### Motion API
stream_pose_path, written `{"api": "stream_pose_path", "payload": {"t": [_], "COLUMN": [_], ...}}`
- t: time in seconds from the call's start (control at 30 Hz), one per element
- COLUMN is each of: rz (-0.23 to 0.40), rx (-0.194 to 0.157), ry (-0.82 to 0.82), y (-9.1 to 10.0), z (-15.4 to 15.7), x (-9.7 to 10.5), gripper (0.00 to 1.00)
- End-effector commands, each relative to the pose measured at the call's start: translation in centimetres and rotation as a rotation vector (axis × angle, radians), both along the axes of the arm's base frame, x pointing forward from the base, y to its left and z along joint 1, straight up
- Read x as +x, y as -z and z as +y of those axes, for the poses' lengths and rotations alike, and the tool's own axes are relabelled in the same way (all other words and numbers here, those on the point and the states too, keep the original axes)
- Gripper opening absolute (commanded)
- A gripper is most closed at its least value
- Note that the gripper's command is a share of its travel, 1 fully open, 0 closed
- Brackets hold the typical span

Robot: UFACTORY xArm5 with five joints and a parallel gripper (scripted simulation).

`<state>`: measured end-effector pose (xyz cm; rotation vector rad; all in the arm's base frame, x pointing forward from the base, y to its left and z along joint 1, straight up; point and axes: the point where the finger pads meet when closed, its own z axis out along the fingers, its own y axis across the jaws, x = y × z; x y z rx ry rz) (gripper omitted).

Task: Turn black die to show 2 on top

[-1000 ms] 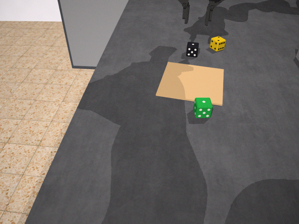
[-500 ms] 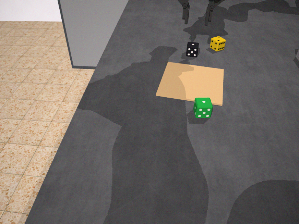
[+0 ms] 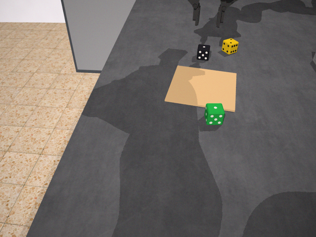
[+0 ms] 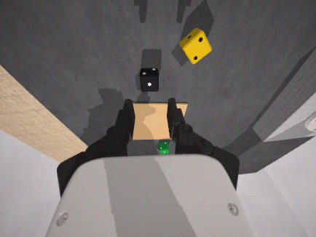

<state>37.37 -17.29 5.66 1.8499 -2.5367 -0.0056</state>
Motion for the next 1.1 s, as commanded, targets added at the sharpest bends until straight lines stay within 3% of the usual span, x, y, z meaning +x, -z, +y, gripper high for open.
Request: {"api": "stream_pose_path", "payload": {"t": [0.0,1.07], "rz": [-0.003,-0.003], "rx": [-0.001,-0.001], "ry": [0.000,0.000], "y": [0.0,3.4], "z": [-0.1,-0.1], "x": [0.1,0.1], "gripper": [0.47,0.47]}}
